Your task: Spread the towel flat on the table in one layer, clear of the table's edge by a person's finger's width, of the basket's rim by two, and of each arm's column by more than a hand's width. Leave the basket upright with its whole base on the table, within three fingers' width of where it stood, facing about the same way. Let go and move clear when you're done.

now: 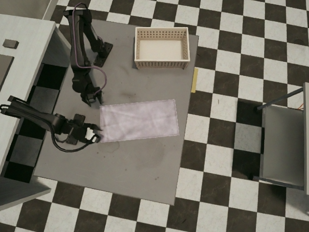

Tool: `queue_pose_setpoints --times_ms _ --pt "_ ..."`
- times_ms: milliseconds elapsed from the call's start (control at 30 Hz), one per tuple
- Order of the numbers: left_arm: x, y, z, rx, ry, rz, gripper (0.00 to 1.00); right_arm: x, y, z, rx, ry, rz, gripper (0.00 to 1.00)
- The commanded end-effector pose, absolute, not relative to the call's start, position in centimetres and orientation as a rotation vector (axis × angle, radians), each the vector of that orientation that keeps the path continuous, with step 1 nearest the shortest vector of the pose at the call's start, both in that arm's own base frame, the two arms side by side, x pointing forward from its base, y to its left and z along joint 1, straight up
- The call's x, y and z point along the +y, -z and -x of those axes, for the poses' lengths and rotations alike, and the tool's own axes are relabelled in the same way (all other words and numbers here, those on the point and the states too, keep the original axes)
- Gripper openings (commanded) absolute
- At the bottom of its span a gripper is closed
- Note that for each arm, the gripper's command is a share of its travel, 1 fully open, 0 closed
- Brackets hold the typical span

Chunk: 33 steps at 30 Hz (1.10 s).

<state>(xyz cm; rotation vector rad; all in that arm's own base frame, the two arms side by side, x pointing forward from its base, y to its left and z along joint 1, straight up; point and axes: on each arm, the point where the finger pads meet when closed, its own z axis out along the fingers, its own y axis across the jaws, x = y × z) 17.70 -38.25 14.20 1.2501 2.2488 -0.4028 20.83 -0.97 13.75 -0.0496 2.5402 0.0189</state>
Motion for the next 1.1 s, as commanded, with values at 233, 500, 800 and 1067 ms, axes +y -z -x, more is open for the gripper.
queue_pose_setpoints --times_ms 233,500,800,1067 --pt "-38.4 -17.7 -17.8 2.218 0.431 -1.23 0.64 -1.0 -14.0 -21.0 2.532 -0.017 0.05 0.64" --pt "-33.2 -17.6 -18.5 2.341 0.326 -1.029 0.64 -4.7 -15.7 -19.1 2.5 0.057 -0.156 0.64" --pt "-26.6 -17.6 -19.3 2.441 0.221 -0.705 0.64 -10.8 -16.3 -16.4 2.494 0.15 -0.497 0.64" --pt "-20.9 -17.6 -20.0 2.497 0.127 -0.415 0.64 -16.0 -17.3 -13.8 2.427 0.243 -0.787 0.64"
